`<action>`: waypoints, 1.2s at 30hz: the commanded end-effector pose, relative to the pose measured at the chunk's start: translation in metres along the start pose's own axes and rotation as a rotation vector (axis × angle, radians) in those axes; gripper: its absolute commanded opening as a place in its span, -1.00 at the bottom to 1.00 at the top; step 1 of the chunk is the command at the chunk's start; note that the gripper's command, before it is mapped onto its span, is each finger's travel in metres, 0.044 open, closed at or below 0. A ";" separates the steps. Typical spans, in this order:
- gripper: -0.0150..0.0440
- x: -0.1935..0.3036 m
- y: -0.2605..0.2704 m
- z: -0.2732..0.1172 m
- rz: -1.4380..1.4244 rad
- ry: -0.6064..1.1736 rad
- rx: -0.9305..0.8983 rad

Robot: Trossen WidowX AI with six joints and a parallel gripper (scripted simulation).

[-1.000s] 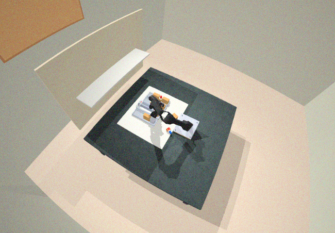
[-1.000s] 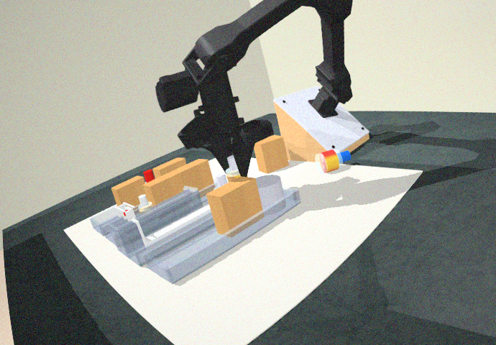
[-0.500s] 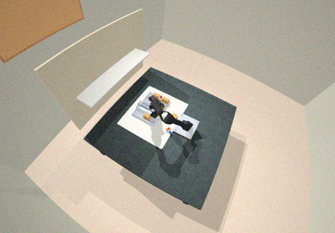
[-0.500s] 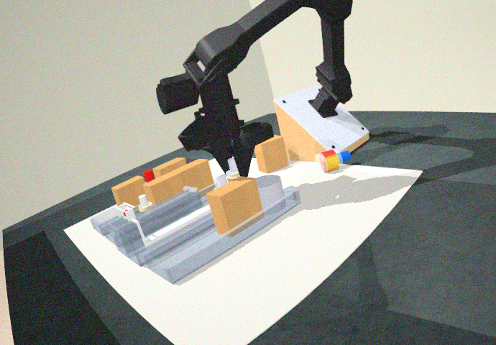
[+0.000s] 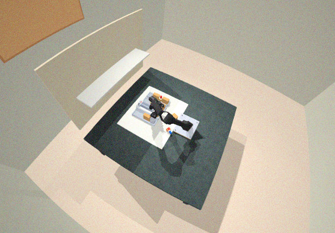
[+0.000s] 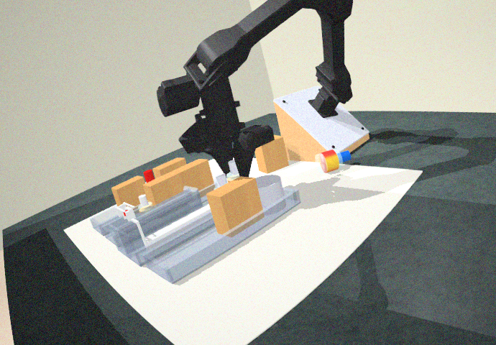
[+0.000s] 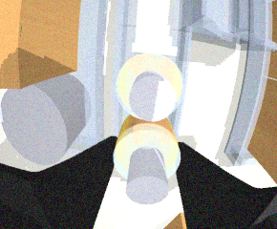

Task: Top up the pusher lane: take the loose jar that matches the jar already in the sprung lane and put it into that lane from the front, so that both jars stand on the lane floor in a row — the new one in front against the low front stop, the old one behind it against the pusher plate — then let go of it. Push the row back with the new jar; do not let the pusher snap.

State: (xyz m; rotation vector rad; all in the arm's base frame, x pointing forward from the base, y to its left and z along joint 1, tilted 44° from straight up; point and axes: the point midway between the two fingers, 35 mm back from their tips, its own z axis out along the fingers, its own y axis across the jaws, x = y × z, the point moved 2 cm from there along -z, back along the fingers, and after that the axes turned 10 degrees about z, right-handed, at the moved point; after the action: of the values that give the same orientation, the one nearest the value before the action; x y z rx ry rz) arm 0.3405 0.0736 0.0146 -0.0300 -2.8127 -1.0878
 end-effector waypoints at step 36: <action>-0.49 -0.001 0.003 0.013 -0.014 -0.010 -0.009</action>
State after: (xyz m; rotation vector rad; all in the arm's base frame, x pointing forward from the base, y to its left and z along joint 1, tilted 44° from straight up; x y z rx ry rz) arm 0.3387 0.0817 0.0065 -0.0236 -2.8181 -1.0913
